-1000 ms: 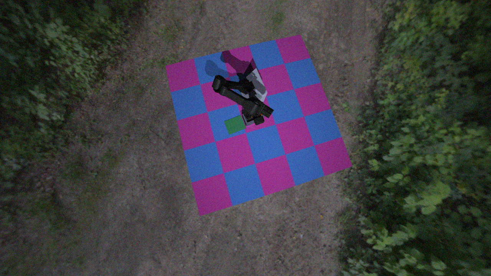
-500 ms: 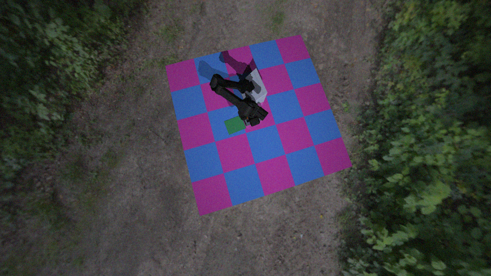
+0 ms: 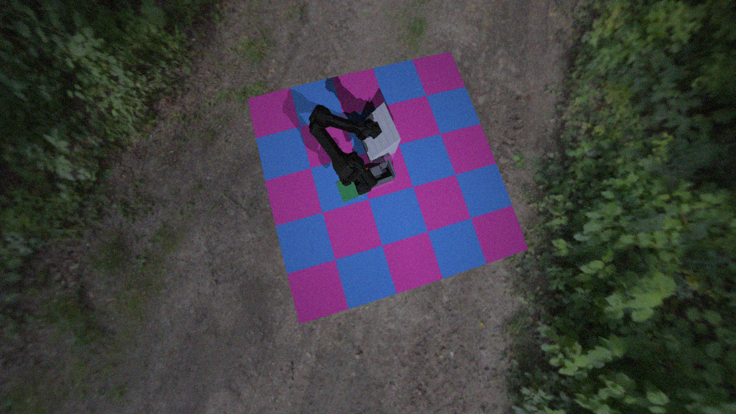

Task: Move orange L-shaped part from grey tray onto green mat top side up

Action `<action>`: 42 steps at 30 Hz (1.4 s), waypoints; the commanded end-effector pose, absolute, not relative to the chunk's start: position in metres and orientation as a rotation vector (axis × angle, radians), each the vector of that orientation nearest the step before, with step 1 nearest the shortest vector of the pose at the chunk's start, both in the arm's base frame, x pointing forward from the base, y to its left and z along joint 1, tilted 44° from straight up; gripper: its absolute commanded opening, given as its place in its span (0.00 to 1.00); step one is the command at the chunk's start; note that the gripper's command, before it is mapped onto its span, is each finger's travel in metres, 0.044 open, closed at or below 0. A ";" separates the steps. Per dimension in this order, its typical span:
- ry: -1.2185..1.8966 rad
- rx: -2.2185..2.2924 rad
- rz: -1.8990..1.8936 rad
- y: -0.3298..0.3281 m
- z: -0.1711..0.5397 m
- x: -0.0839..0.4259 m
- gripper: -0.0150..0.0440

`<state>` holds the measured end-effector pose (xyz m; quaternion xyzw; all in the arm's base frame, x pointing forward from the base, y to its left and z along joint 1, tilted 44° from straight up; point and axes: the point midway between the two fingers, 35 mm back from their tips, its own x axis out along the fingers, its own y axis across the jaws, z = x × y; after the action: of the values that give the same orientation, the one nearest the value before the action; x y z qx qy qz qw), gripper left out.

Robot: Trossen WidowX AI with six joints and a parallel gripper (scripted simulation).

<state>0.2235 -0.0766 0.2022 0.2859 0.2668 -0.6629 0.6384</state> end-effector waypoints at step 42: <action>0.597 0.648 -1.511 -0.145 0.210 0.216 0.25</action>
<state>0.2170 -0.1421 0.2144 0.2849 0.2585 -0.6634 0.6418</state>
